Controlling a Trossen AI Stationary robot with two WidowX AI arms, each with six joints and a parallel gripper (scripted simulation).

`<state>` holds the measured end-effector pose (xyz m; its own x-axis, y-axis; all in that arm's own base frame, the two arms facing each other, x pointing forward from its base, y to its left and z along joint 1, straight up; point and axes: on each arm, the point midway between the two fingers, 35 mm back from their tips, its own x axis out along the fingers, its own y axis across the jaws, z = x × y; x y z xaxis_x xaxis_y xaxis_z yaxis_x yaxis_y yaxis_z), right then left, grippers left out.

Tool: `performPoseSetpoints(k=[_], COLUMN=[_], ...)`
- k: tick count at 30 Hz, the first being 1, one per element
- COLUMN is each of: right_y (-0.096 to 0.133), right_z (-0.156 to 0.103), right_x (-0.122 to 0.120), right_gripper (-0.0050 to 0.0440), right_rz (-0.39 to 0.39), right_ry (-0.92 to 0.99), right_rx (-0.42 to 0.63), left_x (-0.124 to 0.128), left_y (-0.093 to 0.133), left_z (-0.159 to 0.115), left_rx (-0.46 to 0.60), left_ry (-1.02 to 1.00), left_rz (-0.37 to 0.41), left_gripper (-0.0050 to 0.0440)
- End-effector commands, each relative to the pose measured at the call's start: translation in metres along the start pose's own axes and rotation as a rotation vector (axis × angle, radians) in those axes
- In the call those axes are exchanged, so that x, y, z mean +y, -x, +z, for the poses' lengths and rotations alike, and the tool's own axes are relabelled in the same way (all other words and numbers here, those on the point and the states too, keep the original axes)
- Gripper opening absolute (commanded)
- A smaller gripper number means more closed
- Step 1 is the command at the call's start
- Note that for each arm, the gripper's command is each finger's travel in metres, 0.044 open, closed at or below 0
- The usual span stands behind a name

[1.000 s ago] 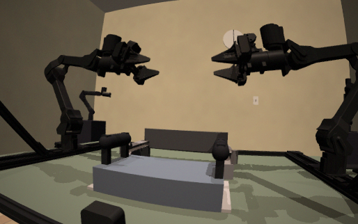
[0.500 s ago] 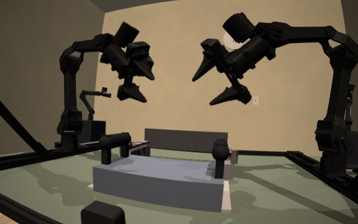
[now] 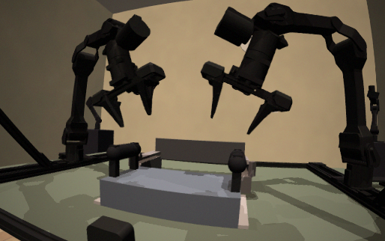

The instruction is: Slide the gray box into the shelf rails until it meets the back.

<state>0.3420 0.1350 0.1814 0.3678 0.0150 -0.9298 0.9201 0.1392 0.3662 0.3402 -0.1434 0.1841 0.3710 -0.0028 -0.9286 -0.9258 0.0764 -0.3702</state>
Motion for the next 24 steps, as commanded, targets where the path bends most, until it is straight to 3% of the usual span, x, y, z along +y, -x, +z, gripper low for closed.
performPoseSetpoints(k=[1, 9, 24], right_y=[-0.001, -0.003, -0.027], right_z=[-0.008, -0.010, -0.011], right_x=[-0.004, -0.006, -0.015], right_gripper=[0.0380, 0.0380, 0.0380], right_rz=[-0.063, -0.078, -0.078], right_ry=[-0.079, -0.096, -0.096], right_rx=[-0.024, -0.031, -0.031], left_x=[0.006, 0.008, 0.017], left_y=[-0.005, -0.006, -0.030], left_z=[-0.008, -0.010, -0.011], left_rx=[-0.036, -0.045, -0.045], left_ry=[0.082, 0.099, 0.099], left_rz=[0.068, 0.082, 0.082], left_gripper=[0.0380, 0.0380, 0.0380])
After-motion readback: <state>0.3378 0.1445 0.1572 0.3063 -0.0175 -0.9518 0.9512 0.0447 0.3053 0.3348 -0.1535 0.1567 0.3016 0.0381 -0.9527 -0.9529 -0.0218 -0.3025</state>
